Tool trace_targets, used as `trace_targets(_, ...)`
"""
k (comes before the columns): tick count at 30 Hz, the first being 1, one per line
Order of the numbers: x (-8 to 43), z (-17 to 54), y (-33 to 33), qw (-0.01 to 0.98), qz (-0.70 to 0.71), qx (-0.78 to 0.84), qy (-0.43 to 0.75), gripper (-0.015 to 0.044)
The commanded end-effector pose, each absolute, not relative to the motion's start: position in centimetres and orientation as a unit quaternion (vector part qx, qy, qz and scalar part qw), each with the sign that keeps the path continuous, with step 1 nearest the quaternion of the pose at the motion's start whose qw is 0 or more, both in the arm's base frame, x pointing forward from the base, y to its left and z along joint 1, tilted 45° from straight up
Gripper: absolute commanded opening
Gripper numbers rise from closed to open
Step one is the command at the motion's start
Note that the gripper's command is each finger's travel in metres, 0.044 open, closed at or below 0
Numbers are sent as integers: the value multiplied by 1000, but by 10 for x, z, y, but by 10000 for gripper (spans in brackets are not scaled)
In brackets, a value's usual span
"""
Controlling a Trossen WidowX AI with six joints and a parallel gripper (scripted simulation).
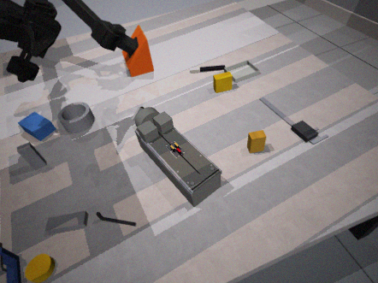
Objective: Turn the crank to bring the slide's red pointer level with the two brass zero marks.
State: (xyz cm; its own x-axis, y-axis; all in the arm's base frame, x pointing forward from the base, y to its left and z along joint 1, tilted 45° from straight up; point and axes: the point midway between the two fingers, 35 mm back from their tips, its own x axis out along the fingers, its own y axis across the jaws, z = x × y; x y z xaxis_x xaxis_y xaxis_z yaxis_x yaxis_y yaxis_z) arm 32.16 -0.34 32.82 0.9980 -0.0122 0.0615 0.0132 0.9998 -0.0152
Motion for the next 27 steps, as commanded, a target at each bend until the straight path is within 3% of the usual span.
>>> trace_targets(1, 322, 328, -3, 1000, -7, -8, -29, 426)
trace_targets(27, 427, 239, 54, 975, -44, -106, 188, 440)
